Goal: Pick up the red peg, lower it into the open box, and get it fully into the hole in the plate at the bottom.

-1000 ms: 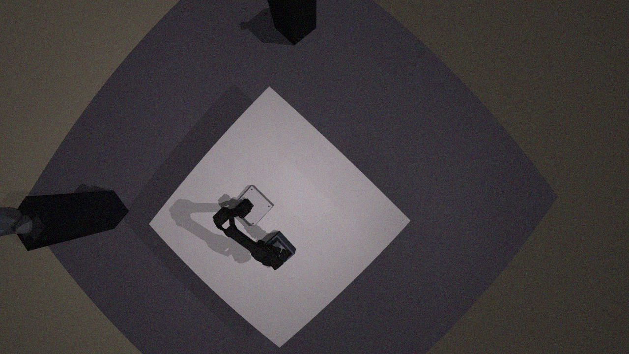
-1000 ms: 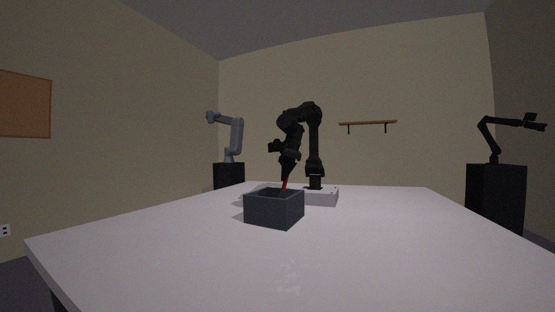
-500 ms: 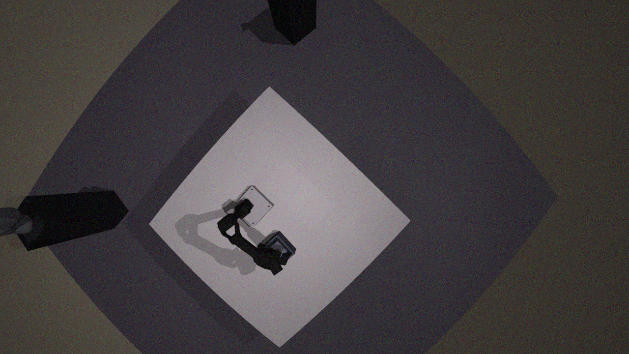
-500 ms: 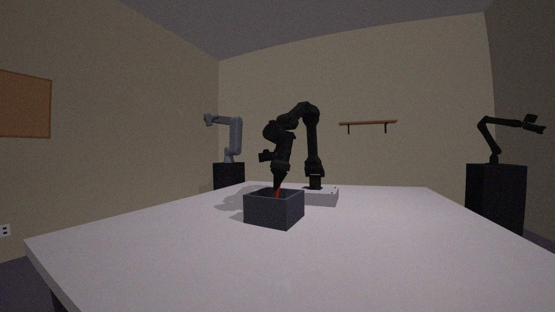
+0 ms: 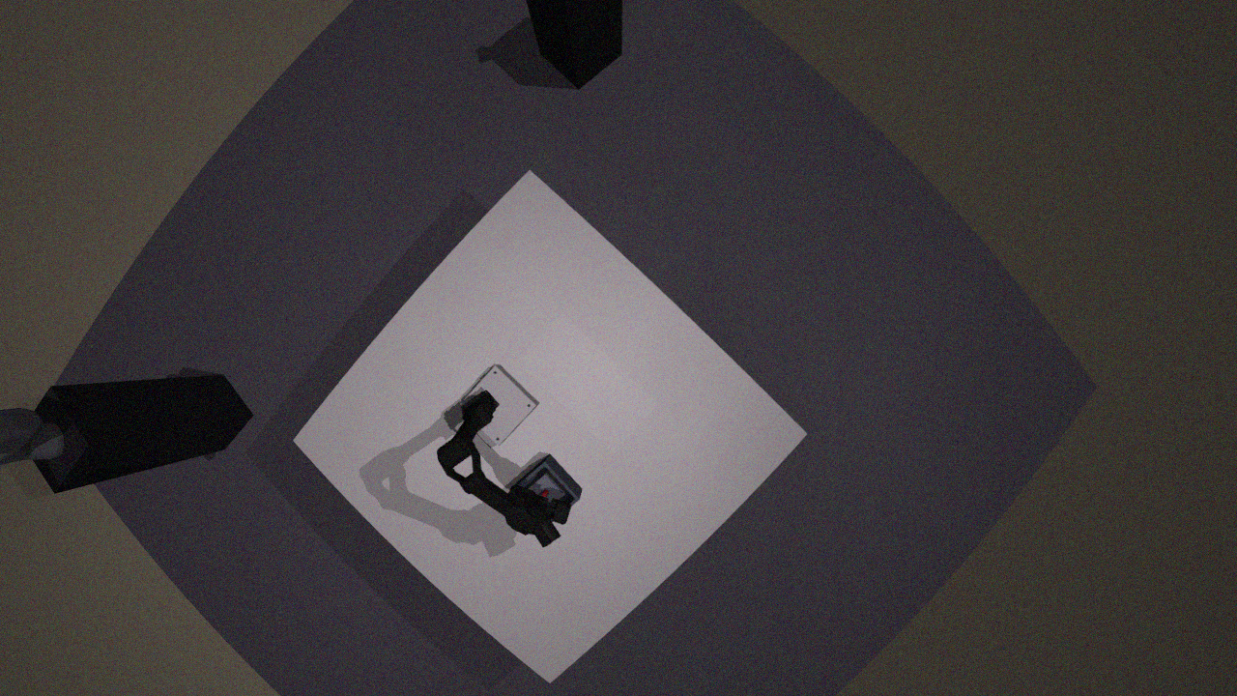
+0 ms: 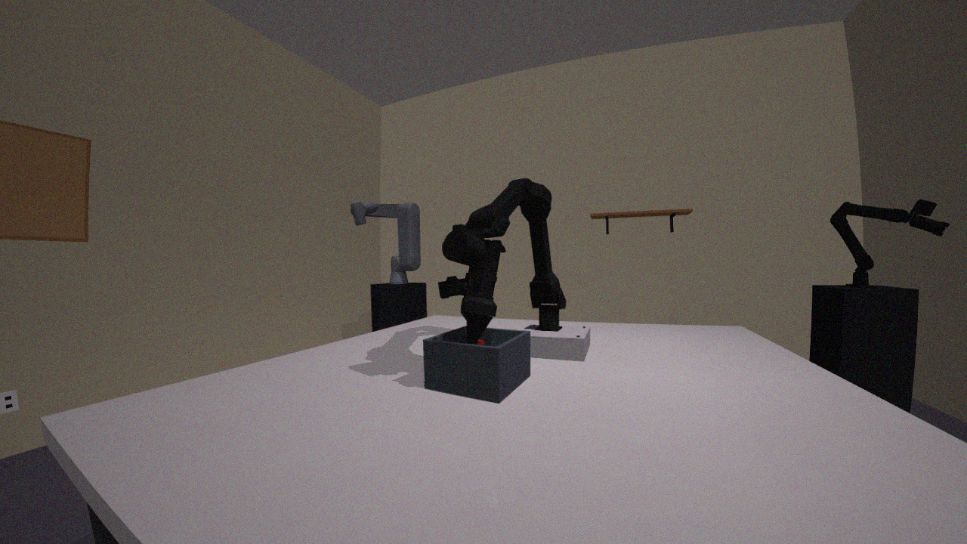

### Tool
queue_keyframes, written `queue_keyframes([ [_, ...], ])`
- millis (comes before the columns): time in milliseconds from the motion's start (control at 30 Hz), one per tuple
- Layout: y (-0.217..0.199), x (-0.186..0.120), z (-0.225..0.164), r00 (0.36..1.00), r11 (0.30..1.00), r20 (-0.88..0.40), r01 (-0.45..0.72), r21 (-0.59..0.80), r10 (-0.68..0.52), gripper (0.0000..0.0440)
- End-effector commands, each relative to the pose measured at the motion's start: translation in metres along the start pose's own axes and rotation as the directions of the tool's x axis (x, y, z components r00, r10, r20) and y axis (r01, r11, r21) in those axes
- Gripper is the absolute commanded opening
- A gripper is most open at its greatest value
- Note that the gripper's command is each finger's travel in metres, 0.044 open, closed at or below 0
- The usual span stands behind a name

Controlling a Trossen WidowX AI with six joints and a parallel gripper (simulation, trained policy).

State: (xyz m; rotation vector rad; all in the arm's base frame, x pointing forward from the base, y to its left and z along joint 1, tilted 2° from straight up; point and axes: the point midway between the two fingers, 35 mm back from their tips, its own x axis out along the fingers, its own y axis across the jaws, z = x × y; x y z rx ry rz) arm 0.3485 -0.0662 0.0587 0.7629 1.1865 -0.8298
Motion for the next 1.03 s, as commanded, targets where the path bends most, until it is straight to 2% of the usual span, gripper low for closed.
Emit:
queue_keyframes([
  [0, 0.007, 0.0, 0.013, 1.0, 1.0, 0.018, -0.009, -0.013, 0.009, 0.0313],
  [200, 0.017, 0.0, 0.033, 0.999, 1.0, 0.048, -0.021, -0.023, 0.023, 0.044],
  [633, 0.029, -0.011, 0.083, 0.982, 0.997, 0.17, -0.08, 0.004, 0.078, 0.044],
  [1000, 0.03, -0.011, 0.084, 0.982, 0.997, 0.172, -0.081, 0.005, 0.079, 0.044],
])
